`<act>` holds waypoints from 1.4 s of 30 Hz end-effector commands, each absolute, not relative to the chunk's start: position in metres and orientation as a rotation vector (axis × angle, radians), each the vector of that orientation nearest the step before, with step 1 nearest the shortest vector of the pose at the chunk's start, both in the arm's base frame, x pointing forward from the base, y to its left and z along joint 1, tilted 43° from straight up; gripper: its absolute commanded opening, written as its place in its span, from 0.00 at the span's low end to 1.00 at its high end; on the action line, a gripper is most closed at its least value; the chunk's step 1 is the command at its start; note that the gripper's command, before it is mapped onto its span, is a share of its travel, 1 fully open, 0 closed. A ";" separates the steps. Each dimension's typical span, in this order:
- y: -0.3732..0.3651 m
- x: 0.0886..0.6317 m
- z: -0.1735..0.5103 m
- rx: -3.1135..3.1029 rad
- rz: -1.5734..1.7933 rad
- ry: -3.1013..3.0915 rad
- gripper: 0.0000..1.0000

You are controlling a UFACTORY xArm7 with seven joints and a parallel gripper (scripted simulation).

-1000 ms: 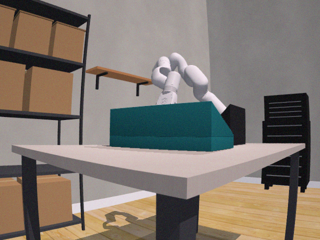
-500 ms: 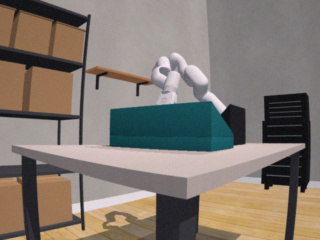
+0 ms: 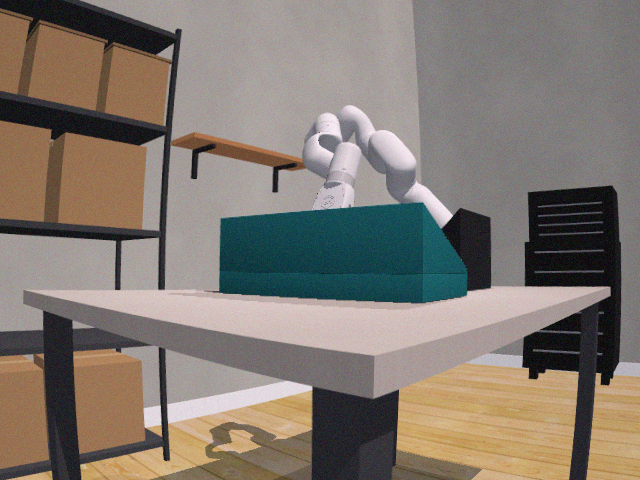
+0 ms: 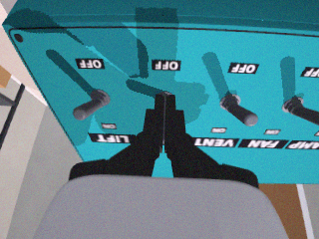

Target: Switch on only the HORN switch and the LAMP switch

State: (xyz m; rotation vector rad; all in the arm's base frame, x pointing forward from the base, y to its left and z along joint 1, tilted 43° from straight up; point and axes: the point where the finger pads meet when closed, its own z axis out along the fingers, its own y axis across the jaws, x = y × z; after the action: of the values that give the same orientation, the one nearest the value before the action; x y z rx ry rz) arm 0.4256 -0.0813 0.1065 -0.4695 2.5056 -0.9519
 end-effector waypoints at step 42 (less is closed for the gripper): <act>-0.033 0.369 0.169 -0.472 -0.951 2.502 0.00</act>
State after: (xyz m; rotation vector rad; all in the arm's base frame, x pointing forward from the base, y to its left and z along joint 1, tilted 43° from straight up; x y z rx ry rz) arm 0.3835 -0.0472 0.1502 -0.4649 2.4677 -0.9579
